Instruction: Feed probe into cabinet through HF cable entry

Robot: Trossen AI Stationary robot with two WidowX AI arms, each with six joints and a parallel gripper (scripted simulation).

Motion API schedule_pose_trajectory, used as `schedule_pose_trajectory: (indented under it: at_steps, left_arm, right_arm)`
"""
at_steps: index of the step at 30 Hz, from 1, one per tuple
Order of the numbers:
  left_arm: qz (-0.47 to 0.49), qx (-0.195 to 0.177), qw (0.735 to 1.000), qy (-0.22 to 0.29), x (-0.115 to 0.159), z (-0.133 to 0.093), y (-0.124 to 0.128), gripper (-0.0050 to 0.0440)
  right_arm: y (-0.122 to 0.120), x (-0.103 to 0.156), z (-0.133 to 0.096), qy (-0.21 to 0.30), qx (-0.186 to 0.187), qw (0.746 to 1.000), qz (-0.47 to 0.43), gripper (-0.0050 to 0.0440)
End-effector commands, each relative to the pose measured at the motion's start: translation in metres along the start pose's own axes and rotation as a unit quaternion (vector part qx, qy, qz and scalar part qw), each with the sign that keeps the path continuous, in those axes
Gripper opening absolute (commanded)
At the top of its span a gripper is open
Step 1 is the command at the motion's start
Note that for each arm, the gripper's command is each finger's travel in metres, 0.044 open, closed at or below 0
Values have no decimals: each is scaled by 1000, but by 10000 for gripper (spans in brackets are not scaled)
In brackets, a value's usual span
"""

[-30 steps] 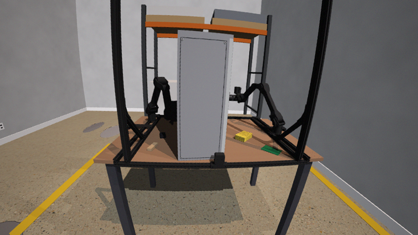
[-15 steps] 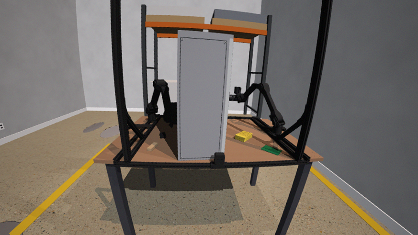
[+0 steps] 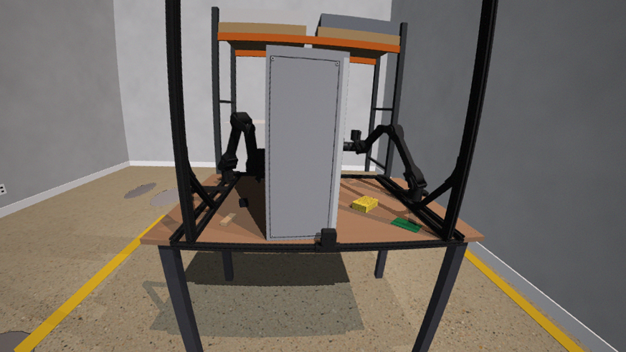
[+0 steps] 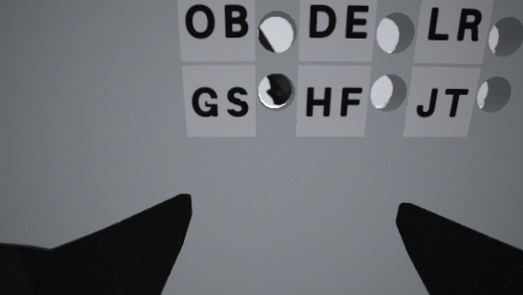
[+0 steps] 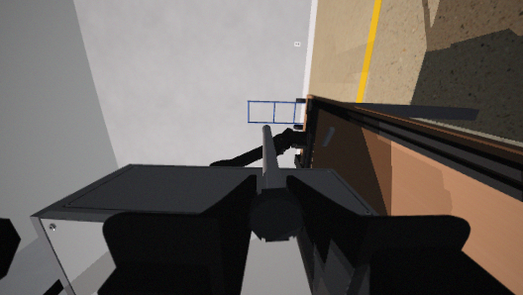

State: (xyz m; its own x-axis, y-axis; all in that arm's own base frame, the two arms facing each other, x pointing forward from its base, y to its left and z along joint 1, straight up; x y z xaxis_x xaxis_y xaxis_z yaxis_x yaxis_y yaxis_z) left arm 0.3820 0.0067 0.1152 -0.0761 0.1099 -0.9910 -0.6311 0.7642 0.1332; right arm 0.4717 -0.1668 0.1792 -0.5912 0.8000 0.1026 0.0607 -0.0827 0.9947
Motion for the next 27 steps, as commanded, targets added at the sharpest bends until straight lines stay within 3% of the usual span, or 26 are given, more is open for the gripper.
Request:
schedule_pose_trajectory:
  at_steps: [1,11,14,15,27]
  left_arm:
    - [-43,14,999,3,-27,2,-22,440]
    - [-67,29,996,58,-66,-2,-56,440]
    - [-47,30,995,80,-64,-5,-59,440]
    - [-74,32,994,73,-80,-7,-64,440]
    - [-69,30,988,132,-132,-36,-78,440]
  right_arm:
    - [0,0,0,-2,0,1000,1,0]
    - [0,0,0,-2,0,1000,1,0]
    - [0,0,0,-2,0,1000,1,0]
    - [0,0,0,-2,0,1000,1,0]
    - [0,0,0,-2,0,1000,1,0]
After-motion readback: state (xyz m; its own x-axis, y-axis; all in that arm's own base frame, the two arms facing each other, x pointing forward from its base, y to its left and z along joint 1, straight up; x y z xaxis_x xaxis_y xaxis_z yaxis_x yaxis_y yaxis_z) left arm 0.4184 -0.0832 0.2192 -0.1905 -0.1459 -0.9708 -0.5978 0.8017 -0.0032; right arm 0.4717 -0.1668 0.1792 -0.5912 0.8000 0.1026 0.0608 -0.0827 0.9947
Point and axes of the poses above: on each arm, the point midway between the two fingers, 35 mm back from their tips, its own z axis out along the fingers, its own y axis across the jaws, x = y × z, the point moved 7 cm from there along -z, back along the fingers, and after that the axes turned 6 degrees about z, right-handed, at the moved point
